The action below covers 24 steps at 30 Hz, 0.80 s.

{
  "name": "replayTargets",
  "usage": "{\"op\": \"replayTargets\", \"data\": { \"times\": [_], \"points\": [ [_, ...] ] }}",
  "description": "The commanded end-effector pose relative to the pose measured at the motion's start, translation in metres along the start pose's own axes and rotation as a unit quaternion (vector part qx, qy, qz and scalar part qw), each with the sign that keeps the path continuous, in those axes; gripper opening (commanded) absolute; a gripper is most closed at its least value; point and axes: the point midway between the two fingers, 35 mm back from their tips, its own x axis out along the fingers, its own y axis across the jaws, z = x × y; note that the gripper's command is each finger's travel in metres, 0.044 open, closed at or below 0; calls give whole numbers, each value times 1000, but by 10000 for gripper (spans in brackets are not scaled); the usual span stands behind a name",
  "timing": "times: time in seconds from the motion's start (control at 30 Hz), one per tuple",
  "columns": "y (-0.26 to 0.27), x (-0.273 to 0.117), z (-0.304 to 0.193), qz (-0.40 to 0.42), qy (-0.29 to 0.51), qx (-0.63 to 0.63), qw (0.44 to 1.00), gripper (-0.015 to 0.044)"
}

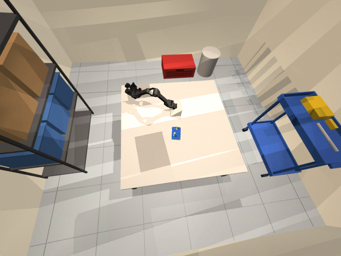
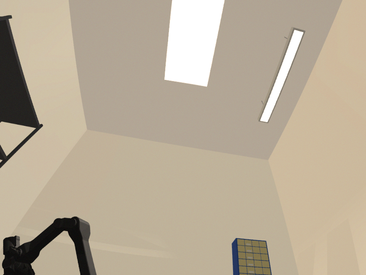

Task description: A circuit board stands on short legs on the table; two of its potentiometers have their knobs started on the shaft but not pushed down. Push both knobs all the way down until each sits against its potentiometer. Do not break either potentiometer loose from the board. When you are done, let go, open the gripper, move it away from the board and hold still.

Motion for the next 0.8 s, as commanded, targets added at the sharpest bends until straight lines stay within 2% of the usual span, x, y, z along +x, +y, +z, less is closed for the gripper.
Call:
{"op": "replayTargets", "data": {
  "times": [0.0,0.43,0.77],
  "points": [
    [-1,-20,25,-2,-50,29,998,0],
    [0,-114,96,21,-230,129,964,0],
    [6,-193,126,60,-350,176,918,0]
  ]
}}
